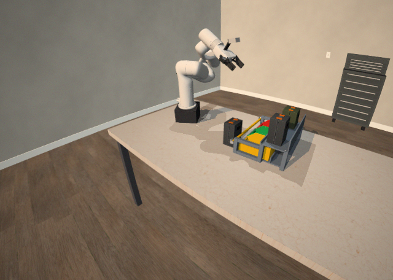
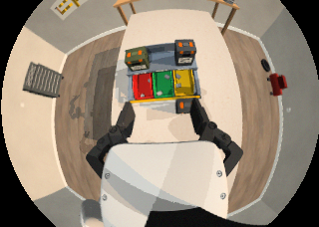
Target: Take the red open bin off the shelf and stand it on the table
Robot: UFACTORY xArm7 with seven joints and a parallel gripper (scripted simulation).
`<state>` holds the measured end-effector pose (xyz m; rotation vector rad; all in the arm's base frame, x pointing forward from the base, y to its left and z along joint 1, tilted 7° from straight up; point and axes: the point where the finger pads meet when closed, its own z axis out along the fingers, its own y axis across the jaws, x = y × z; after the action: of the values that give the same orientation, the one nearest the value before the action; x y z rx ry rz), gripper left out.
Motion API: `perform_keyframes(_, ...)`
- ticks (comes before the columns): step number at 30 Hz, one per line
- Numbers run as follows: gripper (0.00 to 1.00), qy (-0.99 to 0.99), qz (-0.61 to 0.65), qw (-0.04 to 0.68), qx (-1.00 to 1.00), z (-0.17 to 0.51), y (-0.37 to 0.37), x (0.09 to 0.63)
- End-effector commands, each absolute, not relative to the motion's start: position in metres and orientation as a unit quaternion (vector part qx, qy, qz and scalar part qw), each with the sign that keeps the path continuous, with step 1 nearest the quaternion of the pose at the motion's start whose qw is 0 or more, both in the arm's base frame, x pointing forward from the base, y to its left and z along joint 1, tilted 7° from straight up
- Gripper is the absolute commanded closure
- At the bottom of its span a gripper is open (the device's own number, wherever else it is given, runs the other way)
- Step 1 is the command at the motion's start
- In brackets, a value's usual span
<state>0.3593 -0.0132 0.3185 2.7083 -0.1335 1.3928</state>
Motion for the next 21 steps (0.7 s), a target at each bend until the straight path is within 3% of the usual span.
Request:
perform_keyframes(1,0.0,-0.043,0.471,0.049,0.88,0.3189,-0.0111,0.3585)
perform_keyframes(5,0.0,-0.04,0.525,0.059,0.848,0.3169,-0.0049,0.3545)
perform_keyframes(17,0.0,-0.04,0.525,0.059,0.848,0.3169,-0.0049,0.3545)
perform_keyframes(18,0.0,-0.043,0.471,0.049,0.88,0.3187,-0.0106,0.3579)
perform_keyframes(21,0.0,-0.041,0.511,0.057,0.856,0.3169,-0.0044,0.3535)
